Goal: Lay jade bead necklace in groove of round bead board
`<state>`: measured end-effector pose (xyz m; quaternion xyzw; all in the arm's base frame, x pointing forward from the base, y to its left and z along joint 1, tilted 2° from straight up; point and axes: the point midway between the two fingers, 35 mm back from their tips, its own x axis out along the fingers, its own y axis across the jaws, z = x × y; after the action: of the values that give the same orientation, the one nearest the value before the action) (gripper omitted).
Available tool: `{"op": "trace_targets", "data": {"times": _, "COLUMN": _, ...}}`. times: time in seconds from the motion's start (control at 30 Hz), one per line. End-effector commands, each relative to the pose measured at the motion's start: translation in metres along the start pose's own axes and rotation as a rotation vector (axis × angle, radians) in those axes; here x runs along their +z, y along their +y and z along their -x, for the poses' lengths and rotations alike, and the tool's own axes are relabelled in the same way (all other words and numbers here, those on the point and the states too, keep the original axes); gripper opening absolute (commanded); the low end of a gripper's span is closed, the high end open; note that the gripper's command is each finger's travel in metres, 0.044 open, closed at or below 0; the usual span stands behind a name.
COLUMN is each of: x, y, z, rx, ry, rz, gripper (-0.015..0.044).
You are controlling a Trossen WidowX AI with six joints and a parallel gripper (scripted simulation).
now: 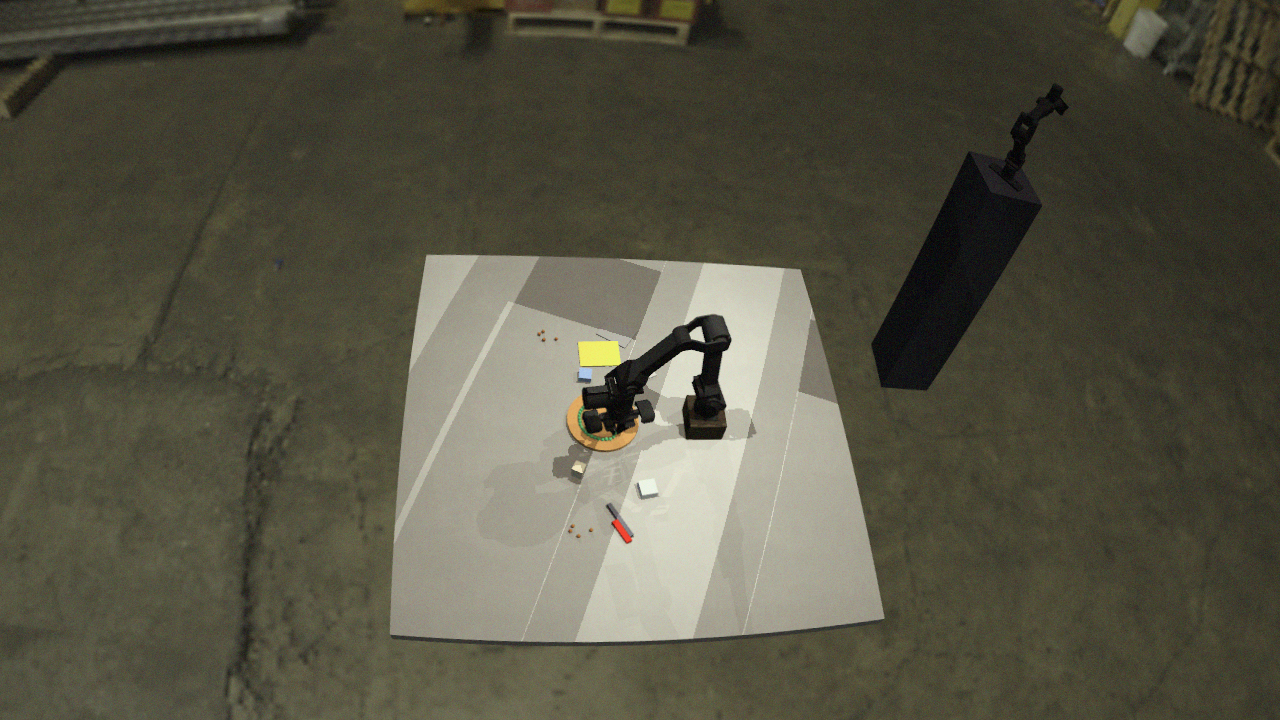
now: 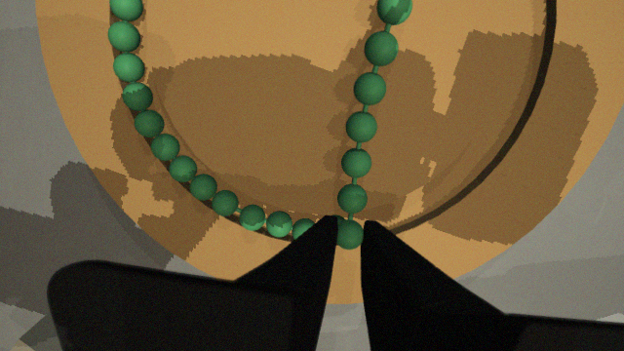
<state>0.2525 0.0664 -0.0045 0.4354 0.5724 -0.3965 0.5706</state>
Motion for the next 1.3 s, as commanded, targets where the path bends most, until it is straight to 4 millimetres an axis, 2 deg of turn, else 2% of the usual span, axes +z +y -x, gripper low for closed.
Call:
{"op": "trace_targets", "data": {"times": 0.0, "x": -0.0035, "y": -0.0067, "z": -0.0015, "rx": -0.007, "ry": 0.002, "rz": -0.001, "gripper": 0.0}}
{"op": "trace_targets", "data": {"times": 0.67, "x": -0.0035, "y": -0.0068, "z": -0.0092, "rx": -0.007, "ry": 0.002, "rz": -0.001, "gripper": 0.0}}
{"op": "trace_targets", "data": {"times": 1.2, "x": -0.0035, "y": -0.0065, "z": -0.0019, "rx": -0.006, "ry": 0.002, "rz": -0.001, "gripper": 0.042}}
{"op": "trace_targets", "data": {"times": 1.27, "x": -0.0031, "y": -0.0057, "z": -0.0035, "rx": -0.005, "ry": 0.001, "rz": 0.0, "gripper": 0.044}}
